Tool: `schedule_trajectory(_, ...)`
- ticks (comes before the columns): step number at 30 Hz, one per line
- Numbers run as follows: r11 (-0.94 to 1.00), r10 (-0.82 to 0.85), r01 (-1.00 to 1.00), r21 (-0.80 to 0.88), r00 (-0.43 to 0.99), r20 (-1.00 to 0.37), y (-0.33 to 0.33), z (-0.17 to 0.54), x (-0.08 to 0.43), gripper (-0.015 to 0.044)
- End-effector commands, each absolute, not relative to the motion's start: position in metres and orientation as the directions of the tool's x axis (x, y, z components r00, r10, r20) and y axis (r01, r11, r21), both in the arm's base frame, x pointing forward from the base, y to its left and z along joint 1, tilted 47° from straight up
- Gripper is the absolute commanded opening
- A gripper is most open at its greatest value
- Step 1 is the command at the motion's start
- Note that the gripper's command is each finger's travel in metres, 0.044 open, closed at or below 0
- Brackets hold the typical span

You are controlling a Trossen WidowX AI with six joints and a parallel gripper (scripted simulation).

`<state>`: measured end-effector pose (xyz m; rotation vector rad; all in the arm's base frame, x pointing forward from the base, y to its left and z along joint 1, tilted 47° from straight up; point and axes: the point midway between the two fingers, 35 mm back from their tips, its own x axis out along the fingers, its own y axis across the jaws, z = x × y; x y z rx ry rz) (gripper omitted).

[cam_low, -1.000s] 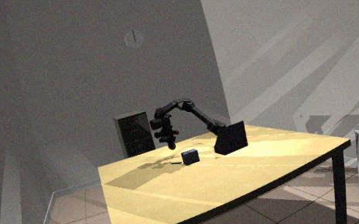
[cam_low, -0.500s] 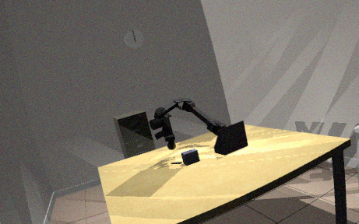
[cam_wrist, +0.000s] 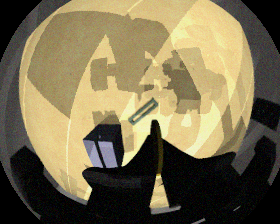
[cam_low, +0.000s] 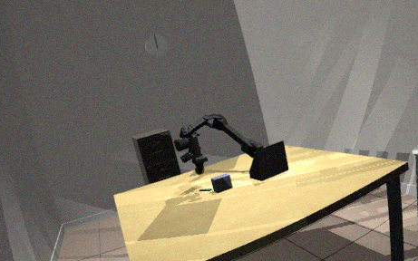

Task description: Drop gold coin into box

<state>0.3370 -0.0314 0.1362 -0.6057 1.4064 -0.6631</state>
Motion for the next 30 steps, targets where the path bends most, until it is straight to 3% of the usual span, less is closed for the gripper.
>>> schedule_trajectory(1,0.687,-0.727,0.052,-0.725,0.048,-0.685,-0.025,0.130,0.333,0.0000)
schedule_trajectory(30,0.692,-0.722,0.048,-0.720,0.046,-0.691,0.018,0.083,0.292,0.0000)
